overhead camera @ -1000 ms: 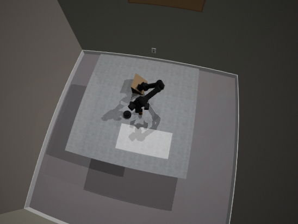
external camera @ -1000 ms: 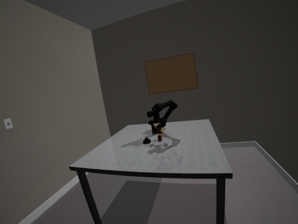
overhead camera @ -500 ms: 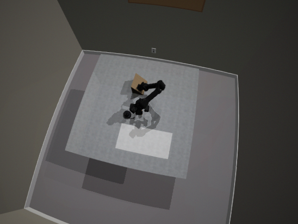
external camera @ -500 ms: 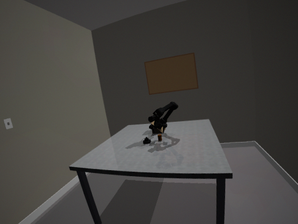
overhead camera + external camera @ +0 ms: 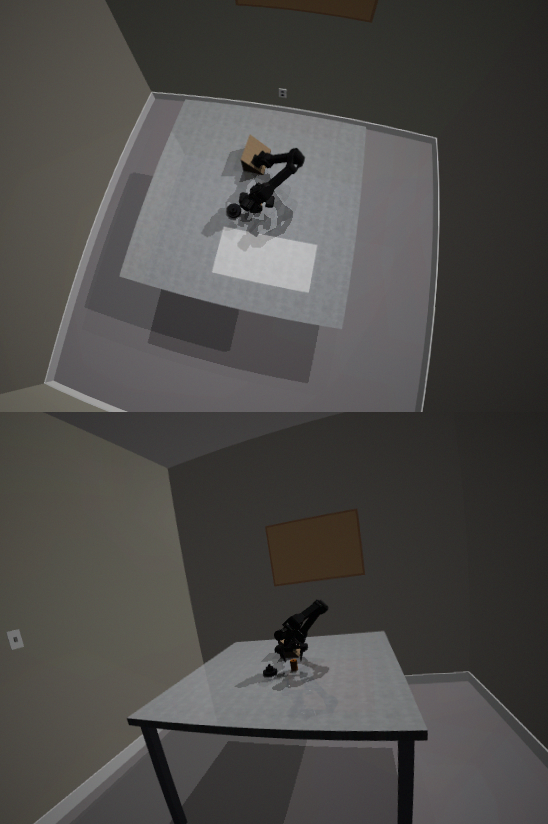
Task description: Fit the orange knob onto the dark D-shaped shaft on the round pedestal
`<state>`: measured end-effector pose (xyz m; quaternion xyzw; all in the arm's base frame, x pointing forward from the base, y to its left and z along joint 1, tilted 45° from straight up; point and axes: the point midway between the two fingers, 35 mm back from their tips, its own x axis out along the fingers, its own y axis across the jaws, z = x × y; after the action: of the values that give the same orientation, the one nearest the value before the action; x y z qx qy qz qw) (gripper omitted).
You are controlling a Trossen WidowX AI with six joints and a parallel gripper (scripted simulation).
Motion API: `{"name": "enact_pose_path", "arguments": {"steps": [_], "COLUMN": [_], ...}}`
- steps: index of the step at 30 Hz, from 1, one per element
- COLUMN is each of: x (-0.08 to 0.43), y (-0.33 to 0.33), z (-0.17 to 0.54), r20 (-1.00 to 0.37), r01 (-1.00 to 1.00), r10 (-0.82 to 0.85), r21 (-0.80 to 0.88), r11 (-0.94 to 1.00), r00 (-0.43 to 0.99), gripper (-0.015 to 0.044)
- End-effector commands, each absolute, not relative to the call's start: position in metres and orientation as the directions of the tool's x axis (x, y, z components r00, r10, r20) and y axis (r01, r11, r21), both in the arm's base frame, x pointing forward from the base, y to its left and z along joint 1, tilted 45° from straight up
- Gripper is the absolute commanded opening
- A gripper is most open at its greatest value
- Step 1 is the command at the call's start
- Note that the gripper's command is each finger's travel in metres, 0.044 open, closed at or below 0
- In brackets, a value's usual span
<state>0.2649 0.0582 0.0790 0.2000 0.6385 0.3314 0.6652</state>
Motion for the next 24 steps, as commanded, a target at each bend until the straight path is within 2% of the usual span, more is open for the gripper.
{"name": "enact_pose_path", "arguments": {"steps": [1,24], "x": [0.263,0.259], "y": [0.063,0.089], "z": [0.074,0.049], "r20": [-0.713,-0.710], "r01": [-0.177,-0.178], "r10": [0.700,0.703], "r21": [0.694,0.697], "r11": [0.698,0.694], "r00": [-0.039,-0.039], "gripper": [0.0440,0.0440]}}
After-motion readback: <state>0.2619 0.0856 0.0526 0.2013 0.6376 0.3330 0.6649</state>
